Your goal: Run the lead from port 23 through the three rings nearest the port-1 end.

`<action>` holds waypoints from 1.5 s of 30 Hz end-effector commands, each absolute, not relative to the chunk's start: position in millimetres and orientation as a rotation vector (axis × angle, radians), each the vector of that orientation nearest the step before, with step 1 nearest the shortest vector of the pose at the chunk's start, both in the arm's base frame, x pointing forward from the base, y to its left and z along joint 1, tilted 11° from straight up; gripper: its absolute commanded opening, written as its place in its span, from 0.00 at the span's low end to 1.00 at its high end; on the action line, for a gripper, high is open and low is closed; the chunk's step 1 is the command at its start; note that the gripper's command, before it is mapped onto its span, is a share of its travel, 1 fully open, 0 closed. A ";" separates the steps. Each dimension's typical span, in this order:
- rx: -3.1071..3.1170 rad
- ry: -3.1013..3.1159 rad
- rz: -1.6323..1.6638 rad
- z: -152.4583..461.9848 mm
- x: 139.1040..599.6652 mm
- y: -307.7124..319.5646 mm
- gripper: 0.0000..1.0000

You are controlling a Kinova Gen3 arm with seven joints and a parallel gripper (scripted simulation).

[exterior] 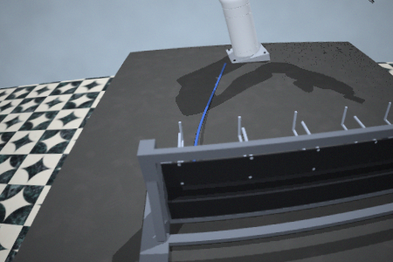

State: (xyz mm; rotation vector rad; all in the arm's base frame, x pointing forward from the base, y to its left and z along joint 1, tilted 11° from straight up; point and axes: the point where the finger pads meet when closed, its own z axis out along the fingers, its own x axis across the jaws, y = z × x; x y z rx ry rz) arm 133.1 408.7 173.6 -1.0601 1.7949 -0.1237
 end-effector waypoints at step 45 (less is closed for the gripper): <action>-0.997 2.097 -0.163 168.9 171.4 328.9 1.00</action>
